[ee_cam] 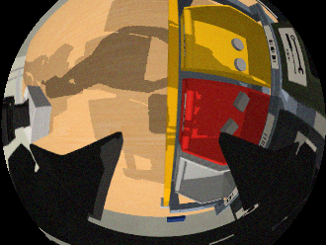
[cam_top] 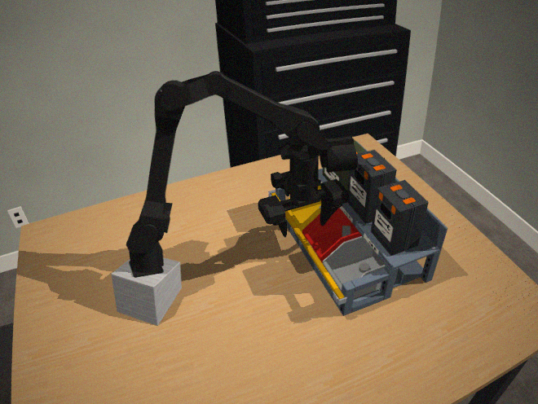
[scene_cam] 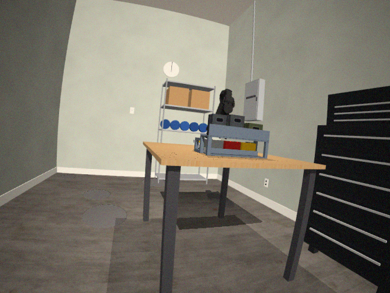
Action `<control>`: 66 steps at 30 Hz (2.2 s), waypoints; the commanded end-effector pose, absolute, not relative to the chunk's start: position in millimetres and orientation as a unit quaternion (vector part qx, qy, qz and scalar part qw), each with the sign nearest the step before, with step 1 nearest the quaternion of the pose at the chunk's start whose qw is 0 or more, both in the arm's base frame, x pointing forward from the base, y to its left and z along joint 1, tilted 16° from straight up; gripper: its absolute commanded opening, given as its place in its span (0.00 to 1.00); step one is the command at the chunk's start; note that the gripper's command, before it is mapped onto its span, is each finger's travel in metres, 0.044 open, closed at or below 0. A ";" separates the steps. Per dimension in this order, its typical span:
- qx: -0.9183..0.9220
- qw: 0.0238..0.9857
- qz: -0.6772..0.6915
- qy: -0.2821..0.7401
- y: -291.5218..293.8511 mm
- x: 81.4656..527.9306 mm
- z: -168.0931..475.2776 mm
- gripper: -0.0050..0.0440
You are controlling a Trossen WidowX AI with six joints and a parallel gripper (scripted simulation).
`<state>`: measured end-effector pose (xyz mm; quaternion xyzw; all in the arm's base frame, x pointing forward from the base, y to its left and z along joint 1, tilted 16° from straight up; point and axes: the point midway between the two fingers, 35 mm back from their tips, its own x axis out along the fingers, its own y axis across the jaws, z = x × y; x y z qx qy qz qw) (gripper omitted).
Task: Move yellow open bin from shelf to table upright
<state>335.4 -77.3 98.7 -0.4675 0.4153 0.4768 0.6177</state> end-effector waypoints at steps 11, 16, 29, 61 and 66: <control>-0.478 0.620 0.469 0.409 -79.4 336.4 113.2 1.00; -0.478 0.620 0.469 0.409 -79.4 336.4 113.2 1.00; -0.478 0.620 0.469 0.409 -79.8 335.9 115.8 1.00; -0.553 0.554 0.517 0.346 -80.2 335.4 118.1 1.00; -0.553 0.554 0.517 0.346 -80.2 335.4 118.1 1.00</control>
